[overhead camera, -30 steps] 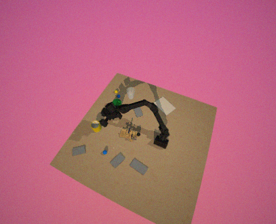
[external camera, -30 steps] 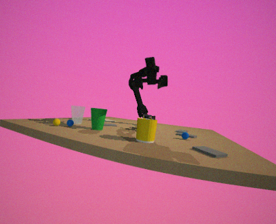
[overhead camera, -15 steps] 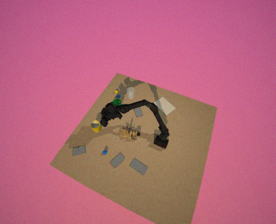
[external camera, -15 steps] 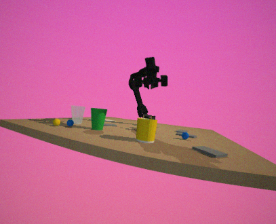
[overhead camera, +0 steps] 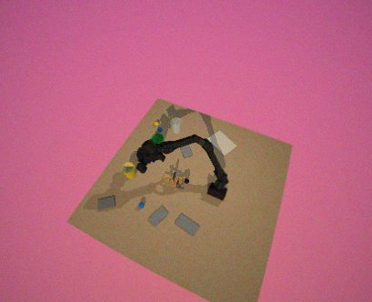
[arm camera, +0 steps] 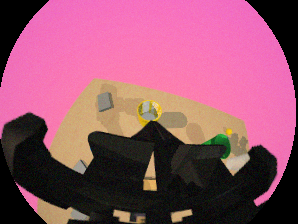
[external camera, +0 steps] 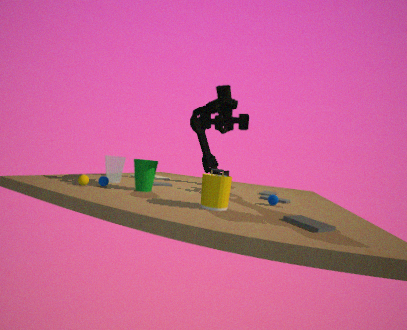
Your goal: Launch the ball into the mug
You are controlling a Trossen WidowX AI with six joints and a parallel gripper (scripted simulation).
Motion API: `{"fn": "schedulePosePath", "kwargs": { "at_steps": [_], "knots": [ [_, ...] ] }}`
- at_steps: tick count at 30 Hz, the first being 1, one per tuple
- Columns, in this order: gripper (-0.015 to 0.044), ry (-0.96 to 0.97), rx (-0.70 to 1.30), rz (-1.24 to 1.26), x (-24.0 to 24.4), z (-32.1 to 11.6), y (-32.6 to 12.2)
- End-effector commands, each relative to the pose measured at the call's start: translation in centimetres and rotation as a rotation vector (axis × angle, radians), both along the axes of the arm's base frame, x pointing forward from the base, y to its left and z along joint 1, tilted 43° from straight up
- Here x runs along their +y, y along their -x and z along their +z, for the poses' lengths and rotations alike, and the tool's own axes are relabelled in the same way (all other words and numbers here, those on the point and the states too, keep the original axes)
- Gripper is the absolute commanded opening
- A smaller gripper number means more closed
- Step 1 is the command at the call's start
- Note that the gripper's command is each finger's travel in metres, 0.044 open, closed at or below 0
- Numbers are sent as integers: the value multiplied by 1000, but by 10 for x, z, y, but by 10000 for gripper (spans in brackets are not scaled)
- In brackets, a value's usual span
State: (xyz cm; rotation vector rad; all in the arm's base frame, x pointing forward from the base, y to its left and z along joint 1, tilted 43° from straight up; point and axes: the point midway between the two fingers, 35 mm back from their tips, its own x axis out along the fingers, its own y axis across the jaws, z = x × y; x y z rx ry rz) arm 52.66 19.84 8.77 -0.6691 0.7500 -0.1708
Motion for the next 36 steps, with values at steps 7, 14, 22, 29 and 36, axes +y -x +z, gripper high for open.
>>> {"fn": "schedulePosePath", "kwargs": {
  "at_steps": [7, 14, 22, 29, 36],
  "knots": [
    [0, 219, 239, 114, 10, -48, 51],
    [0, 376, 400, 196, 10, -73, 87],
    [0, 560, 581, 292, 5, -94, 128],
    [0, 725, 737, 378, -3, -107, 163],
    [0, 893, 890, 462, -13, -113, 196]
  ]
}}
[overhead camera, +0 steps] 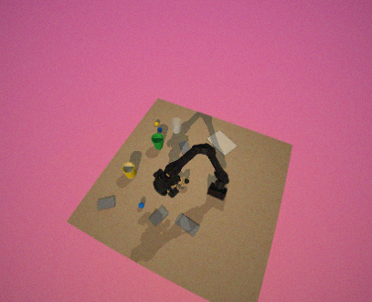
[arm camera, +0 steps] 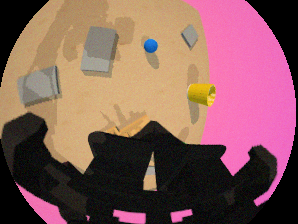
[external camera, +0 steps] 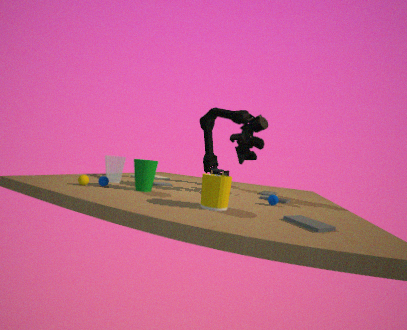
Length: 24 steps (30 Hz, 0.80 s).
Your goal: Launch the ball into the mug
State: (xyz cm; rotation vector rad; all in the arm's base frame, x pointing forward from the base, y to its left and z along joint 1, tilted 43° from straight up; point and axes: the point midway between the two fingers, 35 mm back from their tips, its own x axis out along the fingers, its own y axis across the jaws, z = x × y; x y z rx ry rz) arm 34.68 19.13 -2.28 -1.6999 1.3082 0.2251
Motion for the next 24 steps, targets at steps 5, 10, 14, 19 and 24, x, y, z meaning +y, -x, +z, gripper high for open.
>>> {"fn": "schedulePosePath", "kwargs": {
  "at_steps": [5, 10, 14, 19, 24],
  "knots": [
    [0, 203, 185, 111, -14, -4, 38],
    [0, 323, 293, 175, -21, -3, 58],
    [0, 421, 380, 225, -28, -1, 74],
    [0, 544, 487, 285, -35, 4, 91],
    [0, 669, 593, 342, -43, 11, 107]
  ]
}}
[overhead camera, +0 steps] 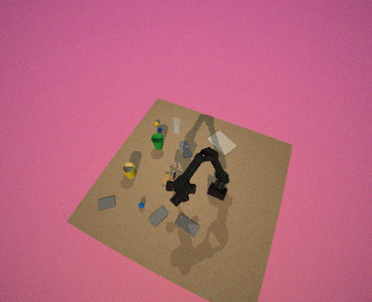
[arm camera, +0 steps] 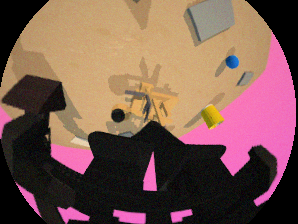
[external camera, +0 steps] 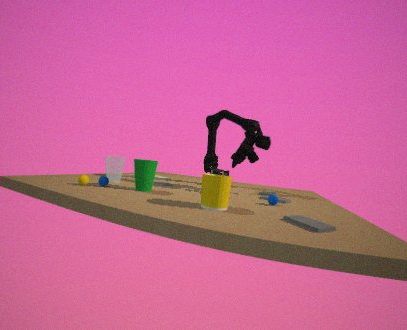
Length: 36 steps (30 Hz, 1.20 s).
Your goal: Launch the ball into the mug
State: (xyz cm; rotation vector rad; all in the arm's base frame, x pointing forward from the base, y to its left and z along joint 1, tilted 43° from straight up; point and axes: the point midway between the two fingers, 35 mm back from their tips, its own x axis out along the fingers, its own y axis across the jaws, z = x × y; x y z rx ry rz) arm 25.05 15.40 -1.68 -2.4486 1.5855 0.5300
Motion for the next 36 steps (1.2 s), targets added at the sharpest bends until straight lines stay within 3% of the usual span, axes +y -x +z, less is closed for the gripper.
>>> {"fn": "schedulePosePath", "kwargs": {
  "at_steps": [1, 8, 36],
  "knots": [
    [0, 115, 92, 56, -7, 6, 13],
    [0, 278, 221, 127, -14, 18, 30],
    [0, 307, 237, 129, -34, -8, 29]
  ]
}}
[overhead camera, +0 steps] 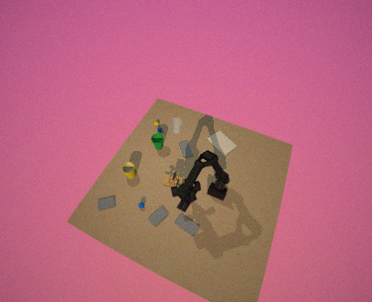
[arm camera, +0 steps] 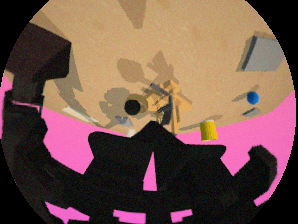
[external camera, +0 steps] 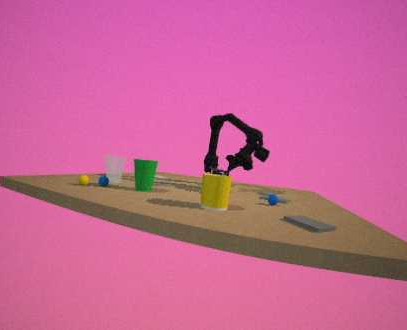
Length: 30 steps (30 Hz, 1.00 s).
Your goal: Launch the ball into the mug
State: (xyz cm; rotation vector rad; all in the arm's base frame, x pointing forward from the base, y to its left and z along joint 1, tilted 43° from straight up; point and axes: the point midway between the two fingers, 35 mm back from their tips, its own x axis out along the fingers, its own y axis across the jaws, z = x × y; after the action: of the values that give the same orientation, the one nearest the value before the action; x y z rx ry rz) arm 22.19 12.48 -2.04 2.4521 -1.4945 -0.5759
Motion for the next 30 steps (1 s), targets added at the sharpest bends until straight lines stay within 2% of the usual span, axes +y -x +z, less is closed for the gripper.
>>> {"fn": "schedulePosePath", "kwargs": {
  "at_steps": [1, 30],
  "knots": [
    [0, 12, 9, 4, -6, -5, 0],
    [0, 51, 30, 5, -39, -41, 3]
  ]
}}
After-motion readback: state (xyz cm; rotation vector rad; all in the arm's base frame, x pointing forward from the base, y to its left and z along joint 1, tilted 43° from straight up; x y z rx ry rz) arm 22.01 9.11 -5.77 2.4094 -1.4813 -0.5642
